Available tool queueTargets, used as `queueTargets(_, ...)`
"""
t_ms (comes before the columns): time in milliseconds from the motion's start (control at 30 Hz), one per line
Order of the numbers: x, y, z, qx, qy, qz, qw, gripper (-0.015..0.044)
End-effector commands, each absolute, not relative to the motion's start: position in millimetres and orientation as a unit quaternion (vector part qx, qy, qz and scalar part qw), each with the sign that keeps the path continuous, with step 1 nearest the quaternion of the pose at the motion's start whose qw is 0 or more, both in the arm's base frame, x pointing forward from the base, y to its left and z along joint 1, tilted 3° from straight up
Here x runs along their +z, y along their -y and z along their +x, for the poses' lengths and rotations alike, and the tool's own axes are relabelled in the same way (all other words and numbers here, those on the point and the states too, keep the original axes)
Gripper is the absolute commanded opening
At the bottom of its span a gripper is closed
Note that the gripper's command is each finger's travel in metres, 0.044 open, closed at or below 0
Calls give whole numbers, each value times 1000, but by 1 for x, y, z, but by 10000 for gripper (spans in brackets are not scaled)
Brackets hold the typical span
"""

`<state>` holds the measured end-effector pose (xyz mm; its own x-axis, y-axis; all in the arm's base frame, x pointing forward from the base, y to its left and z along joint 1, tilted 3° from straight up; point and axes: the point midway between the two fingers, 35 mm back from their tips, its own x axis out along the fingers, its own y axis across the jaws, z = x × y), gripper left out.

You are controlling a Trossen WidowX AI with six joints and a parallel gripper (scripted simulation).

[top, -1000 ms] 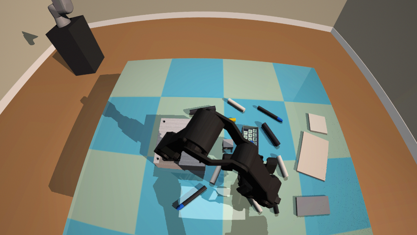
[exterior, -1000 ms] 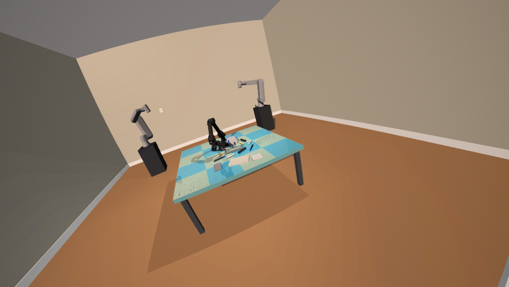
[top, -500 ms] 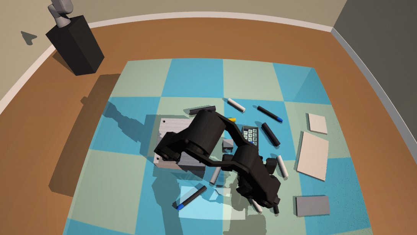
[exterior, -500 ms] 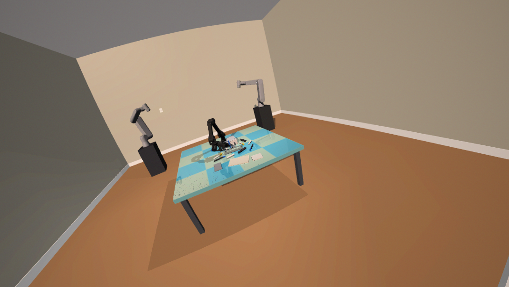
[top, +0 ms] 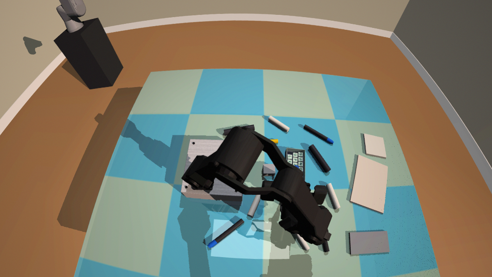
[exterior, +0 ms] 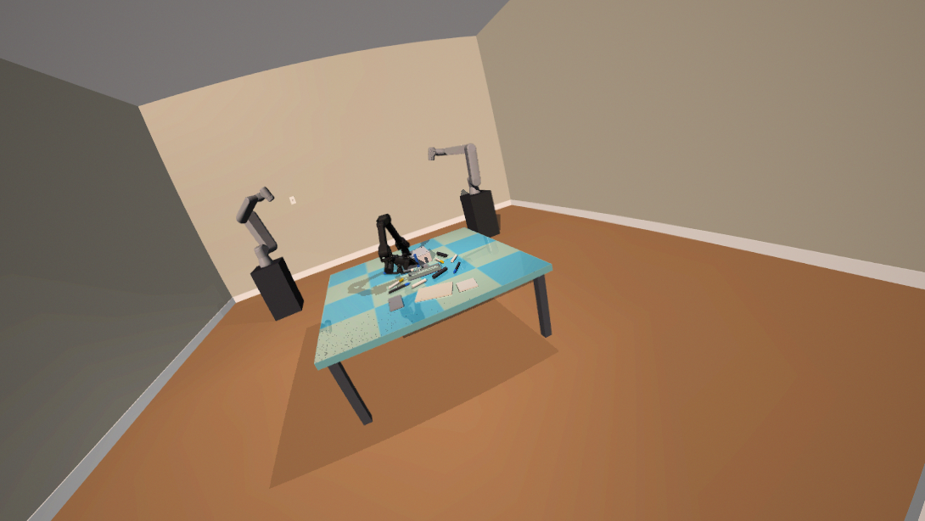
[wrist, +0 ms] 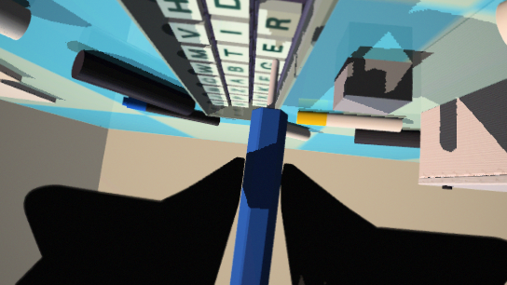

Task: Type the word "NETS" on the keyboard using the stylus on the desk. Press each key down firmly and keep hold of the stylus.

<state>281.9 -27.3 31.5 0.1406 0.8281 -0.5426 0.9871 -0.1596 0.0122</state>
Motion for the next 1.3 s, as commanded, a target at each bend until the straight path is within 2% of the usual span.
queueTargets(0,51,27,282,-211,-621,731,191,81)
queueTargets(400,57,26,281,-210,-621,730,191,84)
queueTargets(500,57,26,281,-210,-621,730,191,64)
queueTargets(600,58,24,286,-210,-621,731,191,0)
queueTargets(767,63,18,303,-208,-620,732,191,0)
queueTargets(1267,43,20,303,-209,-620,732,192,0)
